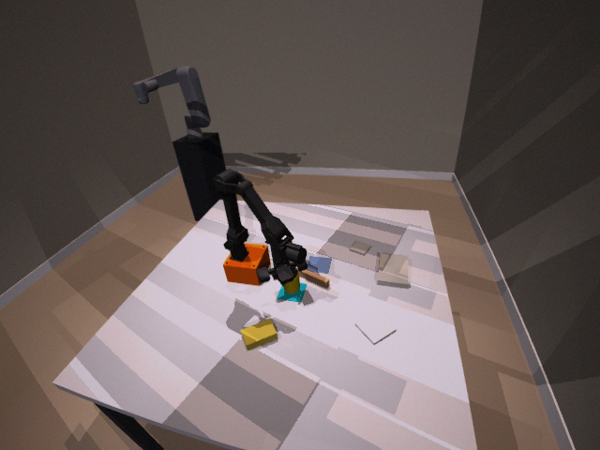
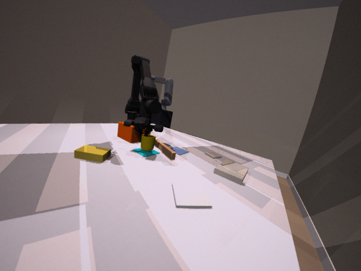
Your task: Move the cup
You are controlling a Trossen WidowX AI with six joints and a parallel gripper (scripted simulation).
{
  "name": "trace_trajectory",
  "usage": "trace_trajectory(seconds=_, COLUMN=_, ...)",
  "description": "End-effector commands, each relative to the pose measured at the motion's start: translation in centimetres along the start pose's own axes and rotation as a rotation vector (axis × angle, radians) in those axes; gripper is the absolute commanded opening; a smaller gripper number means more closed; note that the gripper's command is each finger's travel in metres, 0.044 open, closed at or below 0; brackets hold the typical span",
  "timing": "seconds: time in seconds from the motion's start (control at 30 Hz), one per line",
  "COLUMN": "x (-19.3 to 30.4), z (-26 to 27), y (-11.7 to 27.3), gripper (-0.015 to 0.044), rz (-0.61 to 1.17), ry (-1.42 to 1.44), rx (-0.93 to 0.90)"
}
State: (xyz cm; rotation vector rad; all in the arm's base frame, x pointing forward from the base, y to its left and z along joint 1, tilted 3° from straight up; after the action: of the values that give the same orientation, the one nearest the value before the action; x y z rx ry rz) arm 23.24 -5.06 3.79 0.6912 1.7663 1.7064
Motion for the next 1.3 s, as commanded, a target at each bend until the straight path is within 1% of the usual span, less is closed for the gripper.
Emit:
trace_trajectory(seconds=0.0, x=0.1, z=-0.2, y=-0.7, gripper=0.0, rz=0.003, ry=0.003, rx=0.008)
trace_trajectory(seconds=0.53, x=0.1, z=-0.1, y=-0.6, gripper=0.0, rz=0.002, ry=0.0, rx=0.001)
trace_trajectory(seconds=0.7, x=0.1, z=-0.1, y=-0.6, gripper=0.0131, rz=0.002, ry=0.0, rx=0.001)
trace_trajectory(seconds=0.73, x=0.1, z=-0.1, y=-0.6, gripper=0.0147, rz=0.002, ry=0.0, rx=0.001)
trace_trajectory(seconds=0.97, x=0.0, z=-0.1, y=-0.5, gripper=0.0147, rz=0.002, ry=0.0, rx=0.001)
trace_trajectory(seconds=1.27, x=0.0, z=0.0, y=0.8, gripper=0.0147, rz=0.002, ry=0.001, rx=0.003)
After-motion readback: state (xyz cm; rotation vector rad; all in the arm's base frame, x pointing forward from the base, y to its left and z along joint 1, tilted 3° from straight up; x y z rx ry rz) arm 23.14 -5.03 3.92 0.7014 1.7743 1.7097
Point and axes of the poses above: the point midway between the two fingers, 35 mm back from their tips, its own y axis back along the fingers, its own z axis across the jaws, x = y × z, the point moved 5 cm from there along y, back along the fingers, and after that the axes turned 1 degree about y, right-handed, at the moved point
